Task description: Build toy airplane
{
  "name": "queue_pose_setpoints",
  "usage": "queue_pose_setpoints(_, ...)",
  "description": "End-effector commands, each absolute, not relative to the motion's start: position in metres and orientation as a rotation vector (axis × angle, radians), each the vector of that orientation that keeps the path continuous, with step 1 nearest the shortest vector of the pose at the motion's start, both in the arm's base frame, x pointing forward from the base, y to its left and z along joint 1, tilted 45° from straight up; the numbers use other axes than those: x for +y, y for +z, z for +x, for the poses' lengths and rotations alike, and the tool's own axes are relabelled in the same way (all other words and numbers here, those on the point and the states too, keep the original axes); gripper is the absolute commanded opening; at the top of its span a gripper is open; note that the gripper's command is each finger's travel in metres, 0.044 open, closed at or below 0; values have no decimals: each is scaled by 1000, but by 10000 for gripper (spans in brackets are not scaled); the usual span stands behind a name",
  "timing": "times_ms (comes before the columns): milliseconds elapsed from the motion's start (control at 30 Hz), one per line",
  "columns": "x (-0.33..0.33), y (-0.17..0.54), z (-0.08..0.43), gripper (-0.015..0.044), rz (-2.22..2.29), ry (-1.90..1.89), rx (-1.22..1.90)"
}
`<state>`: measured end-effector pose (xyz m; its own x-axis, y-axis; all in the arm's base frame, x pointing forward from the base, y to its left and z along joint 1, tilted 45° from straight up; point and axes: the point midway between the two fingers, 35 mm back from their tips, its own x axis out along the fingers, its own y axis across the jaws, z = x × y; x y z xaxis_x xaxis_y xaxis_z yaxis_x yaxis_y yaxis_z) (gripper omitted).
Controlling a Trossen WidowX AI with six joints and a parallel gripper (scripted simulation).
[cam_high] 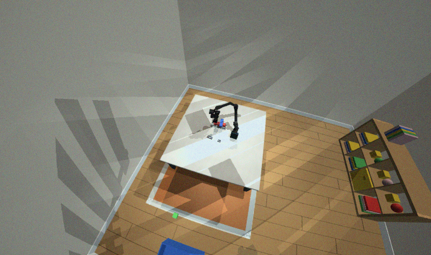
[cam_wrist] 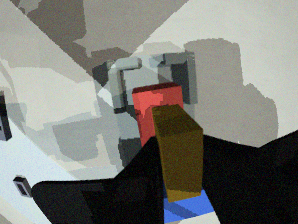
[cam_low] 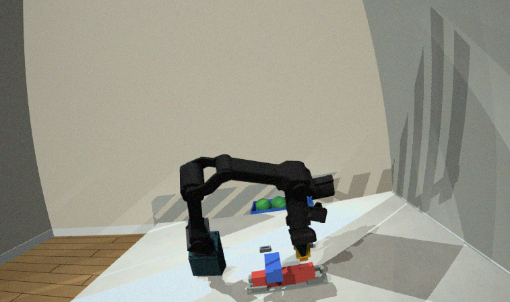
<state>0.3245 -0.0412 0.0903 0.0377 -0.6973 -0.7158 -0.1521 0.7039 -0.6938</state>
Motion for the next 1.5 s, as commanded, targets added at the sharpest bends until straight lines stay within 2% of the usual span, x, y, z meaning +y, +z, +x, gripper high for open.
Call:
queue_pose_setpoints(0, -46, 85, 325, 65, -740, -479, 1506)
queue_pose_setpoints(533, -60, 72, 325, 65, -741, -481, 1505)
queue_pose_setpoints(700, -59, 73, 324, 31, -733, -483, 1505)
queue_pose_setpoints(733, -59, 73, 324, 5, -733, -483, 1505)
queue_pose_setpoints(867, -59, 73, 324, 0, -733, -483, 1505)
queue_pose_setpoints(1200, -59, 73, 324, 260, -733, -483, 1505)
queue_pose_setpoints(1467, -57, 74, 325, 260, -732, -483, 1505)
